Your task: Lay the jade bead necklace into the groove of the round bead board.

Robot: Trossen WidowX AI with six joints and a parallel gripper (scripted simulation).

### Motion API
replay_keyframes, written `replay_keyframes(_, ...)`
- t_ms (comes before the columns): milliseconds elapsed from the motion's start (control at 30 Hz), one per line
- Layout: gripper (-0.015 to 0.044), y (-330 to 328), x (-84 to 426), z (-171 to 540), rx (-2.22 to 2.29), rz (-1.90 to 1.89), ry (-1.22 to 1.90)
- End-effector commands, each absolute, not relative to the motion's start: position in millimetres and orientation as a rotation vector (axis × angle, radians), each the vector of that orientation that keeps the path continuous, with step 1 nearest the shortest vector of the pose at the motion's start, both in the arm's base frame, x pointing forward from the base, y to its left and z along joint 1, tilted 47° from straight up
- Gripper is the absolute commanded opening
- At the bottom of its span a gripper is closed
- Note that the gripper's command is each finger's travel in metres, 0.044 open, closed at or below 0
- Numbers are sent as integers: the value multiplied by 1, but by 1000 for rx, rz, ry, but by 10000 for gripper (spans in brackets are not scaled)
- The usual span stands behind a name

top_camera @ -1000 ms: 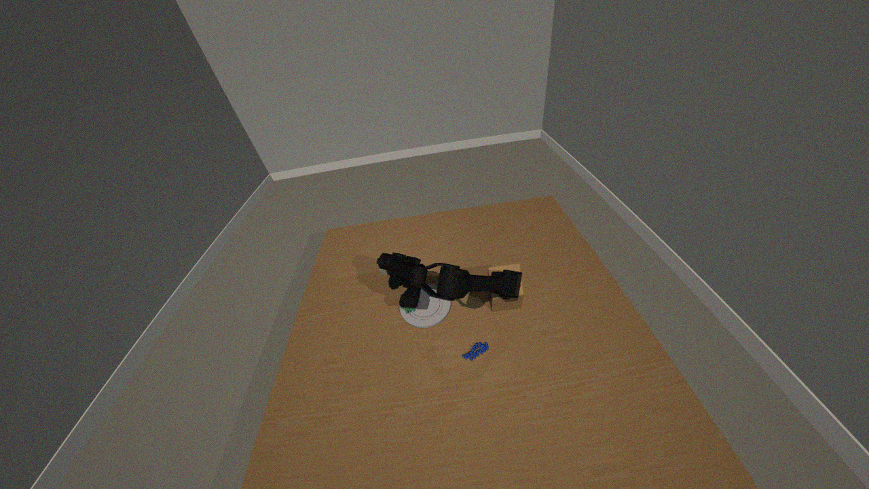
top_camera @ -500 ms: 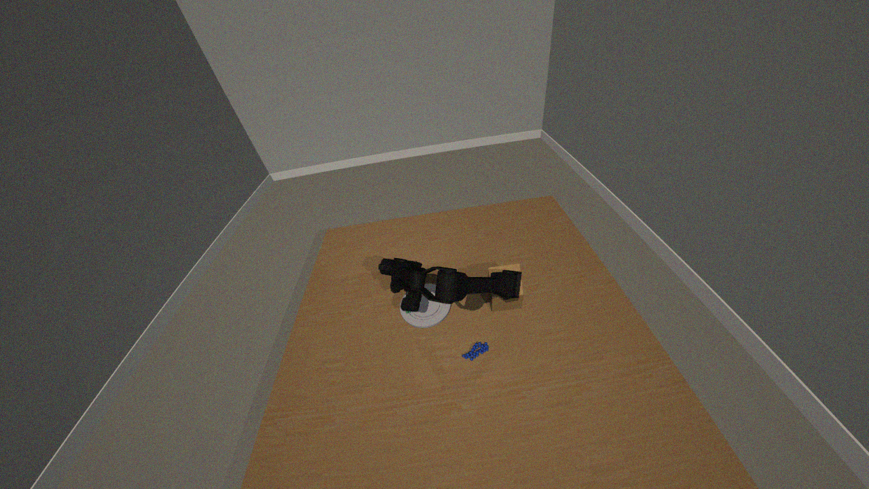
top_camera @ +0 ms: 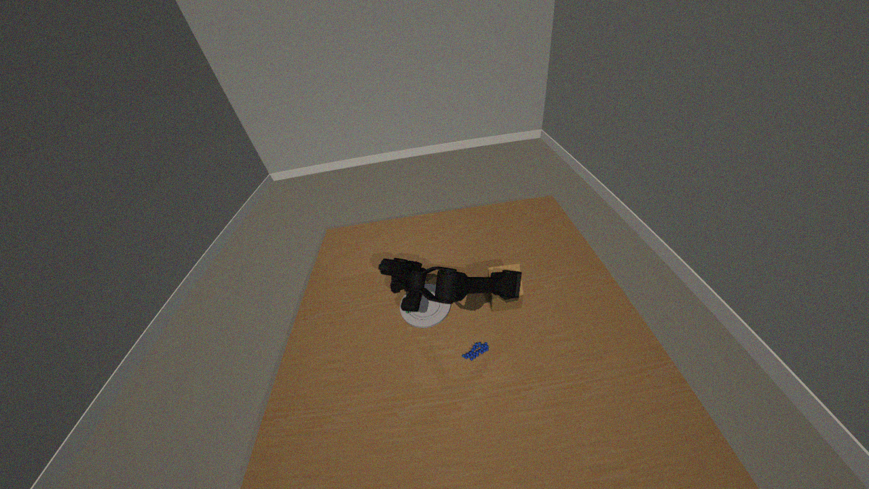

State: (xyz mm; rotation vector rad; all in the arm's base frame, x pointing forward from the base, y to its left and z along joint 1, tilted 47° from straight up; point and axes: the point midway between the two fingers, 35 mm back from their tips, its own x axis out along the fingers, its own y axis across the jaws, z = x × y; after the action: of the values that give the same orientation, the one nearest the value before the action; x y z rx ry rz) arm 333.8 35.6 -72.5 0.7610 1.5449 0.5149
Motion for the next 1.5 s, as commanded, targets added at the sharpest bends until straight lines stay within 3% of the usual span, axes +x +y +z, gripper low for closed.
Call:
replay_keyframes(0,0,35,334,-72,760,515,1544)
replay_keyframes(1467,0,49,327,-49,770,510,1548)
